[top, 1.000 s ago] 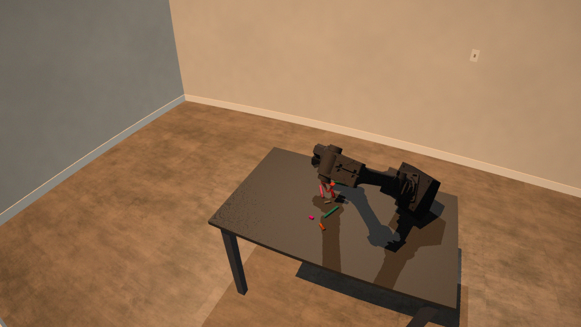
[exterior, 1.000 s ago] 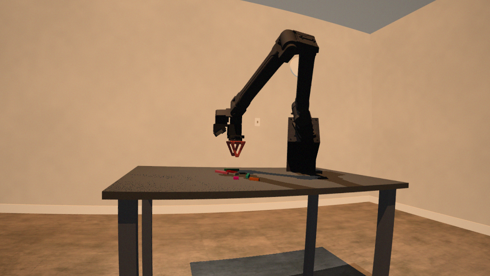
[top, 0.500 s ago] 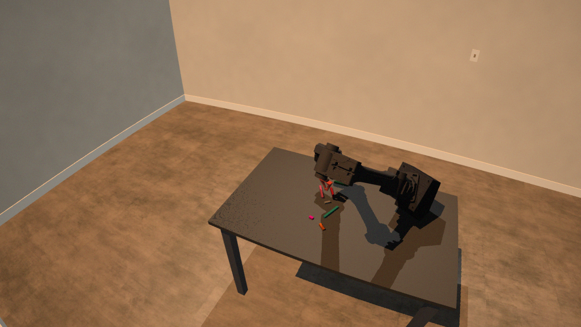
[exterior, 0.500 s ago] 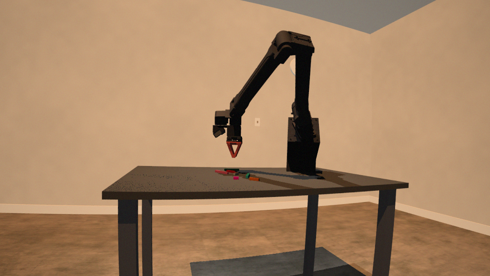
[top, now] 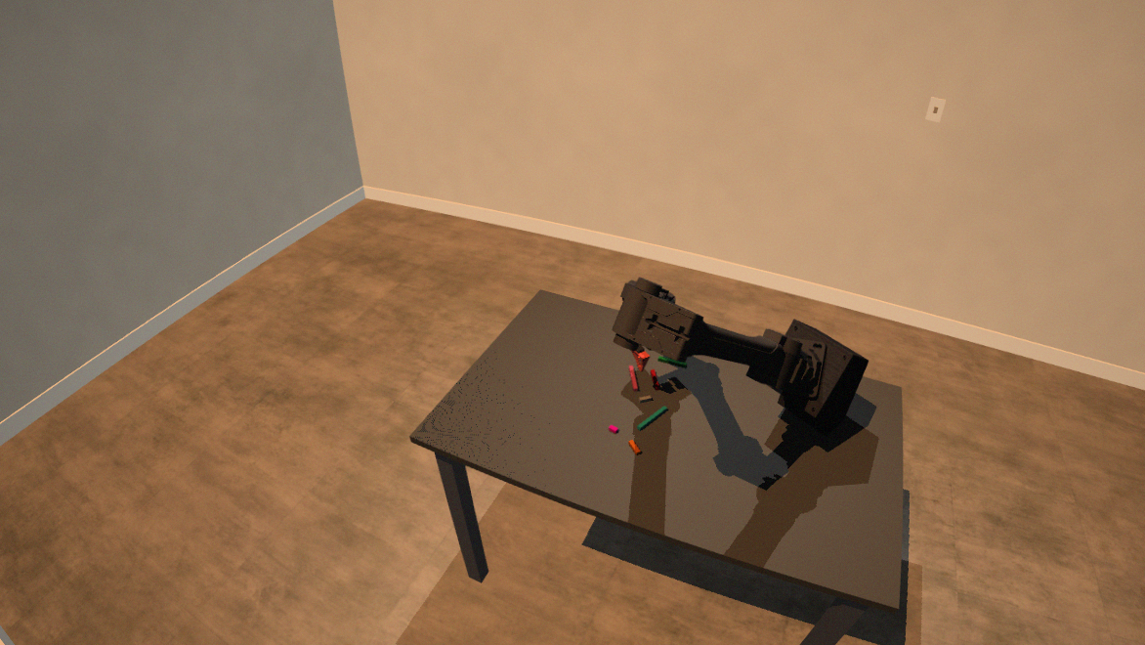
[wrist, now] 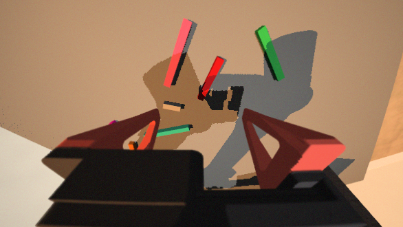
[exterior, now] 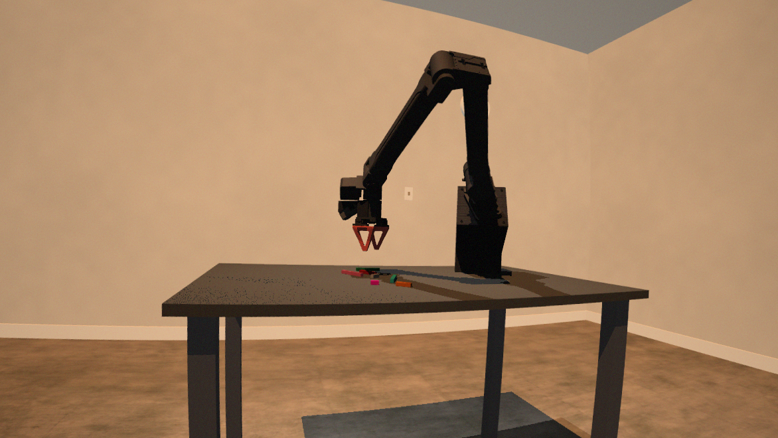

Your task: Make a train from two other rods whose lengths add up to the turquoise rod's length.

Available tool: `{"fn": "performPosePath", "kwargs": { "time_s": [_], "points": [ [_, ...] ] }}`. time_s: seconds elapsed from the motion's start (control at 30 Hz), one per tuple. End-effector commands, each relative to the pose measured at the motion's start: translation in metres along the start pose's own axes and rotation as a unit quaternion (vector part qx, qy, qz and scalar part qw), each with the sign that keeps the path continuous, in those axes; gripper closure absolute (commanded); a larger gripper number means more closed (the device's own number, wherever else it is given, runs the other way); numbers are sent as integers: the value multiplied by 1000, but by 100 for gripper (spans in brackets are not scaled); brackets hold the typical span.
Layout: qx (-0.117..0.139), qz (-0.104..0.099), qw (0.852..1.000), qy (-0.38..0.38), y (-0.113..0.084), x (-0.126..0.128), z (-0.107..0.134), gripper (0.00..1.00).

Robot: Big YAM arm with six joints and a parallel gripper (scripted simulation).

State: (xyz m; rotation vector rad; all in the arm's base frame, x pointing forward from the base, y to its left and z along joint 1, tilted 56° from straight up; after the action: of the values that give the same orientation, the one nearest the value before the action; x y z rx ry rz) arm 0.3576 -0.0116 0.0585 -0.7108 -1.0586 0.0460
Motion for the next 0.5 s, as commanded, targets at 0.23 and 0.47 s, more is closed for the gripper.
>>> {"fn": "performPosePath", "kwargs": {
  "time_s": [0.23,0.47],
  "points": [
    [-20,-10,994,107,-6,-3,-19,0],
    [-19,-12,979,201,-4,-10,-25,0]
  ]
}}
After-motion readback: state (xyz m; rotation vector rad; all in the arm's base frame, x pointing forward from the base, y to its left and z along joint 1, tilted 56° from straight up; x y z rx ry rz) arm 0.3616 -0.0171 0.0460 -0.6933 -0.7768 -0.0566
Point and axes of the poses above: the point where the finger pads meet when closed, its own y axis out along the fingers, its own x axis across the jaws, z = x × y, the point moved 8 cm from there along -y, back along the fingers, and after that the axes turned 11 degrees about y, right-handed, at the moved point
